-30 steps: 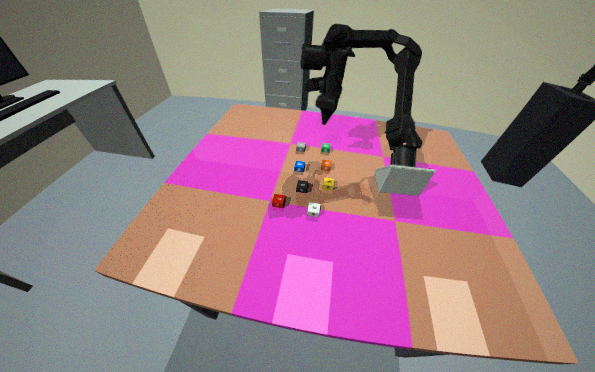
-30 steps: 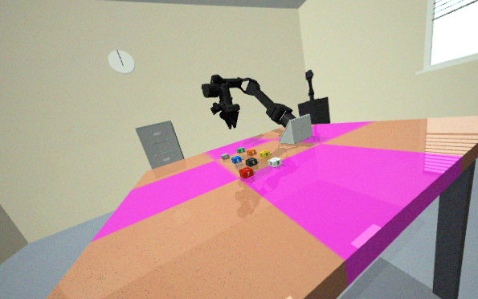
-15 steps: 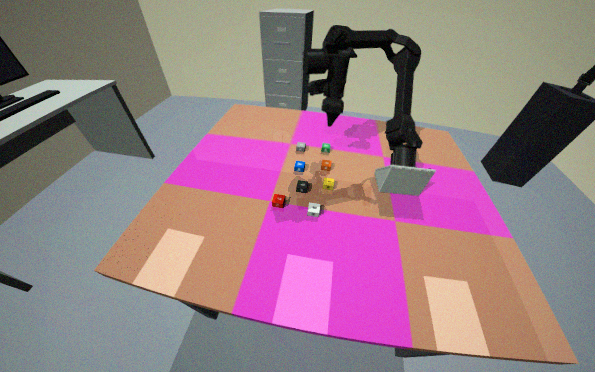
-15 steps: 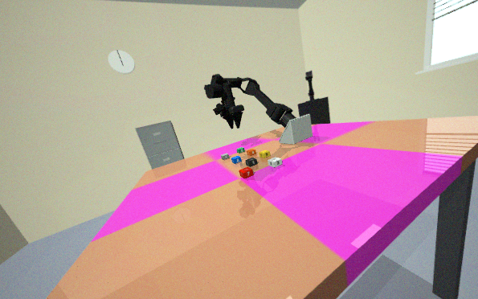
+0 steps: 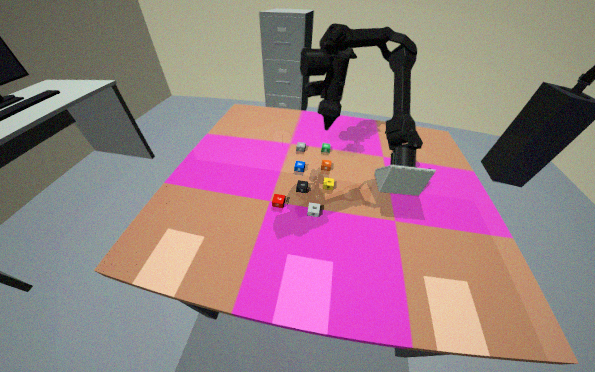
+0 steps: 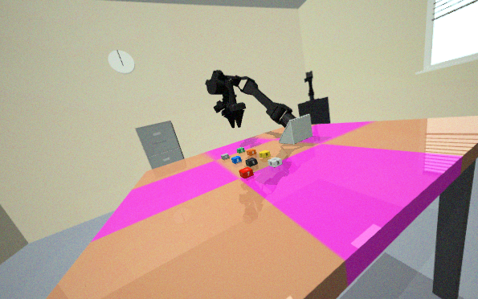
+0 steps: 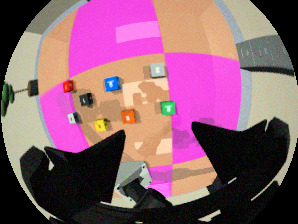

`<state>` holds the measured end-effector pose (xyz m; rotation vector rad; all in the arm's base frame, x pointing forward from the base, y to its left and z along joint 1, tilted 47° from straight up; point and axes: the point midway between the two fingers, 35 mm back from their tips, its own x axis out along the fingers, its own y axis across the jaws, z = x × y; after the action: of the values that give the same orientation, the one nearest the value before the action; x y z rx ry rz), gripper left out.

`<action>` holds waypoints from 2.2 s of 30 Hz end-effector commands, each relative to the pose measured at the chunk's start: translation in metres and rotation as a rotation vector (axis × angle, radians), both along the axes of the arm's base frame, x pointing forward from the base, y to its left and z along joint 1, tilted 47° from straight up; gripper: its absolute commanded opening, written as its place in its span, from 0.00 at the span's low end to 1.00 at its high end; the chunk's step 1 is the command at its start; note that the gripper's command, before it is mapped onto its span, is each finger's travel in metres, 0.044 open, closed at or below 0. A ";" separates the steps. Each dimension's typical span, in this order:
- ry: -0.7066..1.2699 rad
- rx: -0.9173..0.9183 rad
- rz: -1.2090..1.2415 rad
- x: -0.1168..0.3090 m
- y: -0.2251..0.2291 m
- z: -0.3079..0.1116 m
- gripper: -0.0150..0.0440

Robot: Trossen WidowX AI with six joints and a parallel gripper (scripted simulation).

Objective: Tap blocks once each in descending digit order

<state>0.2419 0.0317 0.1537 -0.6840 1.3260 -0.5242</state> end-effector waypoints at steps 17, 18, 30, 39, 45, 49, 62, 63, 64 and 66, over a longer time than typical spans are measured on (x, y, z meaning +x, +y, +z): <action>0.033 -0.017 0.004 -0.012 0.039 -0.049 0.93; 0.033 -0.017 0.004 -0.012 0.039 -0.049 0.93; 0.033 -0.011 0.005 -0.032 0.098 -0.113 0.93; 0.033 -0.012 0.004 -0.036 0.104 -0.121 0.93; 0.033 -0.012 0.004 -0.036 0.104 -0.121 0.93; 0.033 -0.012 0.004 -0.036 0.104 -0.121 0.93; 0.030 -0.006 0.004 -0.015 0.170 -0.181 0.93; 0.030 -0.006 0.004 -0.014 0.174 -0.185 0.93; 0.030 -0.006 0.004 -0.014 0.175 -0.187 0.93; 0.030 -0.006 0.004 -0.014 0.175 -0.187 0.93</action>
<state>0.2257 0.1995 -0.0234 -0.7102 1.3481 -0.5079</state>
